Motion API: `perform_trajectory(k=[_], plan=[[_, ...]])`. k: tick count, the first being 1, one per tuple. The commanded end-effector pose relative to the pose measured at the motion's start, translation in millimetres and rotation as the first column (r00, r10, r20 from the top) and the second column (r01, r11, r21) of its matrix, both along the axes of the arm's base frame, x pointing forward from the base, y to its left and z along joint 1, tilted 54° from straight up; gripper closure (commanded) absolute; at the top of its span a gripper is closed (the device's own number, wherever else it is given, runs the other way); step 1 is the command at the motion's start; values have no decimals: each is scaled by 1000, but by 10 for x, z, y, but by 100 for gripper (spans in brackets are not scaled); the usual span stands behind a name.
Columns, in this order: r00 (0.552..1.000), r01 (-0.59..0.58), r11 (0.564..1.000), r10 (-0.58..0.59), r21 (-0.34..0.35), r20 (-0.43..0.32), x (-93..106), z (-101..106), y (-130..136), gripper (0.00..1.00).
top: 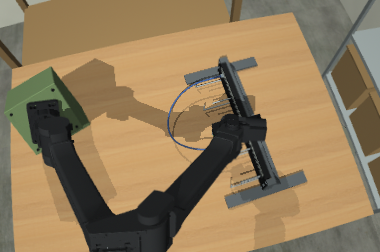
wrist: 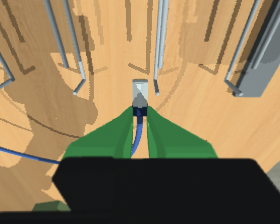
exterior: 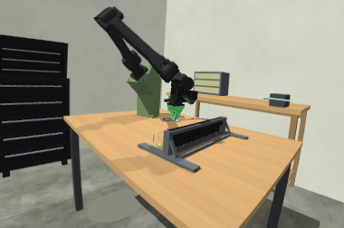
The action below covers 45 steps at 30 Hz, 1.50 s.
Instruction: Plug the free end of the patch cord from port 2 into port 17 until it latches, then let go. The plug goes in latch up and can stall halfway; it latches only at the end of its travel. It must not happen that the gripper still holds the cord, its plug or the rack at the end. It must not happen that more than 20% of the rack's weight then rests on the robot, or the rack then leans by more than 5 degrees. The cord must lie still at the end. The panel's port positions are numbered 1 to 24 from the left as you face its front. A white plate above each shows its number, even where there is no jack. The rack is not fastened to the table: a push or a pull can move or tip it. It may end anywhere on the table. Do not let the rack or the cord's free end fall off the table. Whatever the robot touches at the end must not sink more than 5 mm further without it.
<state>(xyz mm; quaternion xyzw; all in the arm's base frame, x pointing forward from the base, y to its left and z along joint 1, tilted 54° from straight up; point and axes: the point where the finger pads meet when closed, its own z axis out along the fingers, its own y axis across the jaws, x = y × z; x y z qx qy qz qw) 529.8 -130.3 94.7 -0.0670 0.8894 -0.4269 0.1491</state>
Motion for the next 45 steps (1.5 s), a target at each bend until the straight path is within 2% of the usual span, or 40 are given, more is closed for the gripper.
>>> perform_trajectory(k=[1,24,45], plan=[[1000,2,1000,-2,-4,-5,104,-23,-86,100],[1000,2,1000,-2,-4,-2,395,-100,-198,100],[1000,2,1000,-2,-4,-6,403,-132,-211,100]])
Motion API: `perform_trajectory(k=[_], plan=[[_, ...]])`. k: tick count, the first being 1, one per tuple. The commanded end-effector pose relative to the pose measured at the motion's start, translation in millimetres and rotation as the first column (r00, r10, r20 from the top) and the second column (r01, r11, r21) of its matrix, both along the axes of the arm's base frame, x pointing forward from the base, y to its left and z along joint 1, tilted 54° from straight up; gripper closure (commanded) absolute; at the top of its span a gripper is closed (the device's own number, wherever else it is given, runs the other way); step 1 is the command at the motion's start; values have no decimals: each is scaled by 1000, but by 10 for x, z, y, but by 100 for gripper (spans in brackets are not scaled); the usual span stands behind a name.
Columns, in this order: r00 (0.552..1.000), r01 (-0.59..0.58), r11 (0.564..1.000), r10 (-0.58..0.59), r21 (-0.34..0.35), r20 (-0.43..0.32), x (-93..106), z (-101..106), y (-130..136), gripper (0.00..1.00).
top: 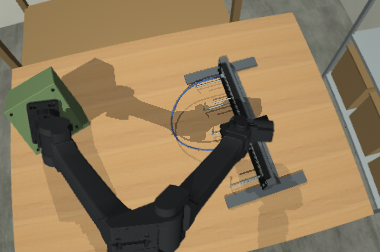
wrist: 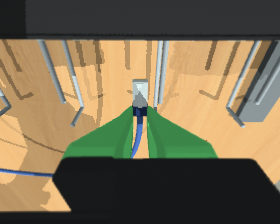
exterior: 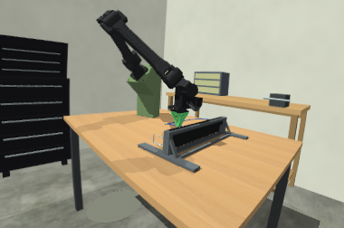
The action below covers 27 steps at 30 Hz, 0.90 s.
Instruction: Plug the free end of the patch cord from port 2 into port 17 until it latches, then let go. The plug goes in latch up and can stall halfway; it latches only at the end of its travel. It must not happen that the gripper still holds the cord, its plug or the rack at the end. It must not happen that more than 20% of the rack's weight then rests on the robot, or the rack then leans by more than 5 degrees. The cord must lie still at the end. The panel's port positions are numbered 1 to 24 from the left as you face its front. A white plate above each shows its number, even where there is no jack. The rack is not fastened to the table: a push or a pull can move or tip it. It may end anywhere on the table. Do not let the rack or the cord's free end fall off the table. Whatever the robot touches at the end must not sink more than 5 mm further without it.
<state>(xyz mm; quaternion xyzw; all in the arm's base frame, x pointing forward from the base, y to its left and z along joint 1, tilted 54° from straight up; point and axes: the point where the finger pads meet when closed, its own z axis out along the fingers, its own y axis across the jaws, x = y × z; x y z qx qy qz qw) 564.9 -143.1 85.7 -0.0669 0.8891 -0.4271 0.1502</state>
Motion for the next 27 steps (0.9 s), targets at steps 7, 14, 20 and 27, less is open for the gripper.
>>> perform_trajectory(k=[7,14,20,27], plan=[[1000,3,1000,-3,-3,-6,68,-32,-83,100],[1000,0,1000,0,-3,-9,134,-15,-60,100],[1000,-8,1000,8,-3,-10,200,-3,9,100],[1000,-20,1000,20,0,-3,315,18,153,100]])
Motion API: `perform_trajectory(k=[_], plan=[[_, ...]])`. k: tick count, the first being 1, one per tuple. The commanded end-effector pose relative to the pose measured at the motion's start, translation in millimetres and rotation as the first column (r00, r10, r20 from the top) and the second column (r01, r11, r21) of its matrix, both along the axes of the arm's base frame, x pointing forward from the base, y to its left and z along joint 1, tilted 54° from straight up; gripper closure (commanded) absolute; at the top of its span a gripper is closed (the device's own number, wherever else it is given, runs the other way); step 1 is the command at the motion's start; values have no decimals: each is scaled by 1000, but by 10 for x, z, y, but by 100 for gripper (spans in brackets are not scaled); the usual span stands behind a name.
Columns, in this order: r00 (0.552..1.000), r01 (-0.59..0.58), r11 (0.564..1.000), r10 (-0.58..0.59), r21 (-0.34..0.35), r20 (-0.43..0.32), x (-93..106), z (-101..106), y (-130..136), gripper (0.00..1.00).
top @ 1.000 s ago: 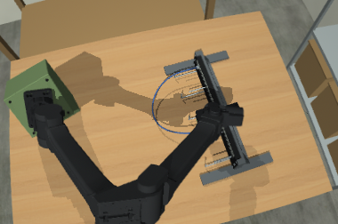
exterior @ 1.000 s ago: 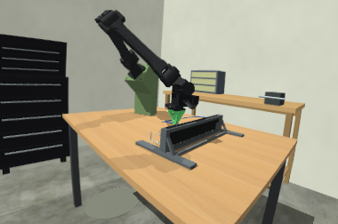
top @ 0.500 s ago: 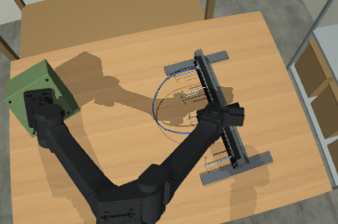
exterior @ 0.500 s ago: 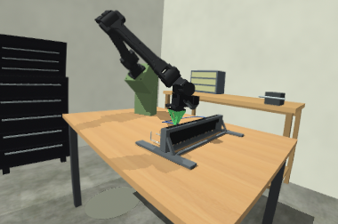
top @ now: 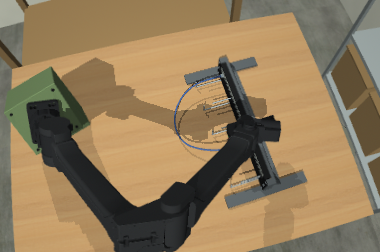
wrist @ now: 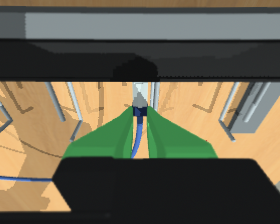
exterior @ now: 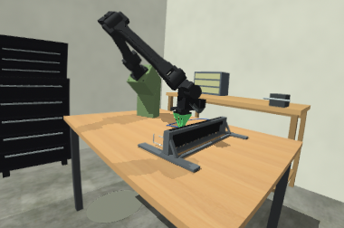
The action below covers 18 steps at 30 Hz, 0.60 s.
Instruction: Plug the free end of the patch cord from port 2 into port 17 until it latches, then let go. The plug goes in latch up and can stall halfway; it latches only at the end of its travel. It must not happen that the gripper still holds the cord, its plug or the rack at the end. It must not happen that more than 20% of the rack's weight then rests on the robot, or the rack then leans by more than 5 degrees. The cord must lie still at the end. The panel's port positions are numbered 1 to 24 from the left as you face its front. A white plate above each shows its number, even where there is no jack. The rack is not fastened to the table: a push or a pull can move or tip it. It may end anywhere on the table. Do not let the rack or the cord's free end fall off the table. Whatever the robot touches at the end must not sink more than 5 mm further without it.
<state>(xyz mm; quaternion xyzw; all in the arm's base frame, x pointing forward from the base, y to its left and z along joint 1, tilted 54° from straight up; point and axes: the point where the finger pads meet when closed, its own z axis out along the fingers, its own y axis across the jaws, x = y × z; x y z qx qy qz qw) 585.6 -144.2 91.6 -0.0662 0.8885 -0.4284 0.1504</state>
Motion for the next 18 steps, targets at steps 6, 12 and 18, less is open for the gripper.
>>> perform_trajectory(k=[6,12,18], plan=[[1000,-21,1000,21,4,-3,133,-41,186,100],[1000,-4,1000,4,5,-4,93,-66,93,100],[1000,10,1000,-10,6,-5,53,-95,31,100]])
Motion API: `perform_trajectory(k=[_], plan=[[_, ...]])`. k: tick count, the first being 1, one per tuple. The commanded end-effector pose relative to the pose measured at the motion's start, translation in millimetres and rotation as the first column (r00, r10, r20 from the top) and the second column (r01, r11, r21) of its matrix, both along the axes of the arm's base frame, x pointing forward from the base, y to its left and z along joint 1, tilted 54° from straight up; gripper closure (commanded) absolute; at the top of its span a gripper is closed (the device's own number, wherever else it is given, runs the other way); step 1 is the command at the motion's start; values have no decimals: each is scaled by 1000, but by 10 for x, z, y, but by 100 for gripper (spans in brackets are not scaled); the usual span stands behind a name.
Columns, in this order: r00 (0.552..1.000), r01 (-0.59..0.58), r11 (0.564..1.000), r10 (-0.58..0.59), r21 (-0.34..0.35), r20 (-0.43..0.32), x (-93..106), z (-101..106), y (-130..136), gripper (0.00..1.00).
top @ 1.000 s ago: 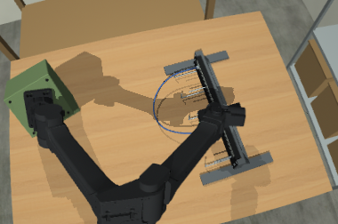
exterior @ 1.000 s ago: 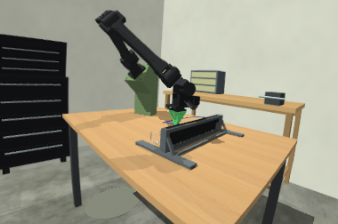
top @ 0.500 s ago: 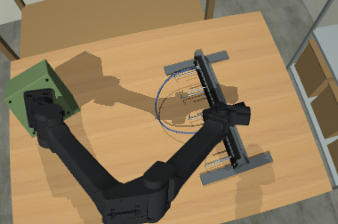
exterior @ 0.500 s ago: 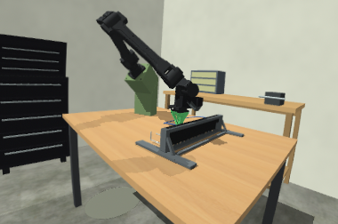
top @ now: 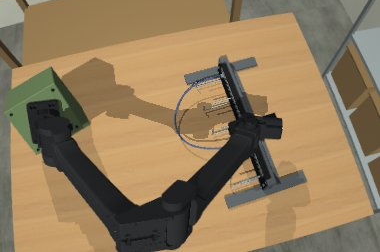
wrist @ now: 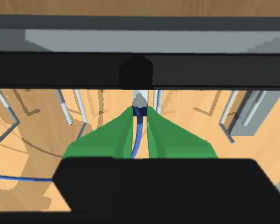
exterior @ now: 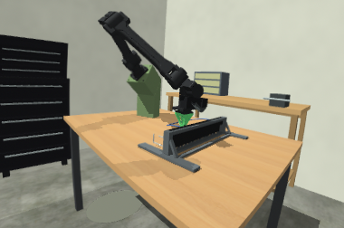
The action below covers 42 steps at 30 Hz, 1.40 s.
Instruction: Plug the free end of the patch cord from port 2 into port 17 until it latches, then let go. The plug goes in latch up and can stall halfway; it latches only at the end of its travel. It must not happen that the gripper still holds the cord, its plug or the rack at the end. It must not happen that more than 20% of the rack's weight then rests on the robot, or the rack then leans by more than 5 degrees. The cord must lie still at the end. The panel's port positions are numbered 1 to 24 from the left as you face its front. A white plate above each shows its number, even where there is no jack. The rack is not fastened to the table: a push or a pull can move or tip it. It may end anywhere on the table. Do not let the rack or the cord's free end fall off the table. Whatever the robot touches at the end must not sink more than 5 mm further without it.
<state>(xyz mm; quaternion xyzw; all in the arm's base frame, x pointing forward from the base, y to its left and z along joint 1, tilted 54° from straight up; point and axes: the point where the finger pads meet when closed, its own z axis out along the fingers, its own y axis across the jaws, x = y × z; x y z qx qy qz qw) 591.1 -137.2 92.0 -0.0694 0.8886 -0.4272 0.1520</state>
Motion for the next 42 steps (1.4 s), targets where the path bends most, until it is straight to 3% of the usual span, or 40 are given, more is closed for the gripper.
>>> perform_trajectory(k=[1,42], plan=[[1000,19,1000,-19,5,-6,-7,-103,-44,100],[1000,24,1000,-24,5,-18,-54,-139,-64,100]])
